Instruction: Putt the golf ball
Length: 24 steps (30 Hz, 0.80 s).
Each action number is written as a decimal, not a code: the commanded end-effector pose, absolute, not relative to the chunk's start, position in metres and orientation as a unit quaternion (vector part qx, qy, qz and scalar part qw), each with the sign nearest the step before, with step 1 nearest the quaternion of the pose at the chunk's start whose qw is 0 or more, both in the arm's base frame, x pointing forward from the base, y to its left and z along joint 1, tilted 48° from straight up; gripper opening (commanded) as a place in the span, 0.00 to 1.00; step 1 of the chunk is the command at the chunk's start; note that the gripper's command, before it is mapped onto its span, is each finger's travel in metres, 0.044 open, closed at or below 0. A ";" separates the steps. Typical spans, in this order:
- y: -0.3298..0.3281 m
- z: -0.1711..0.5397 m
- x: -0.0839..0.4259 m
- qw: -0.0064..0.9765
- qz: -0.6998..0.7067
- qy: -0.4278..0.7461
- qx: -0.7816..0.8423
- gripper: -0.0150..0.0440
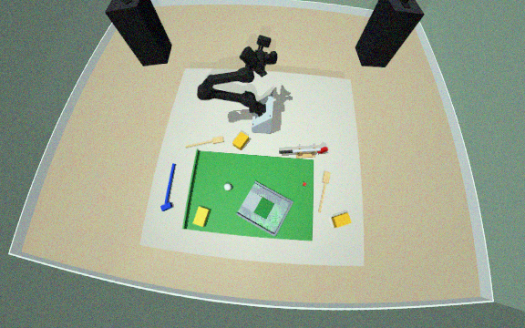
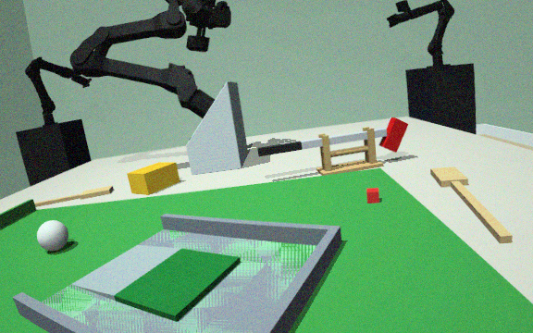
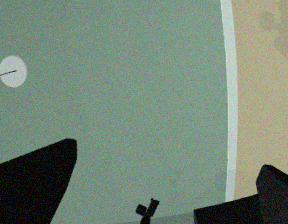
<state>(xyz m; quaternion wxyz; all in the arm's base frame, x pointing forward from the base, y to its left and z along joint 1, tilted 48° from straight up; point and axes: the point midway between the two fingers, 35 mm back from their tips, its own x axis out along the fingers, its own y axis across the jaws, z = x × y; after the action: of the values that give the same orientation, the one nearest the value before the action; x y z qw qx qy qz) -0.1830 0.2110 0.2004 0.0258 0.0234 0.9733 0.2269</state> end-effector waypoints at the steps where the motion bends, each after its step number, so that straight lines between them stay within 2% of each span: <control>1: 0.213 0.200 -0.182 0.028 0.230 0.972 0.028 0.98; 5: 0.260 0.180 -0.158 0.093 0.288 0.946 0.116 1.00; 10: 0.315 0.142 -0.105 0.228 0.356 0.883 0.203 1.00; 24: 0.354 0.057 0.021 0.502 0.402 0.742 0.186 1.00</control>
<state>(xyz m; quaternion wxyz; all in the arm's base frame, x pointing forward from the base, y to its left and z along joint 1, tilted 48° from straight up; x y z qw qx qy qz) -0.0367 0.3446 0.0927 0.3866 0.2199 0.8047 0.3932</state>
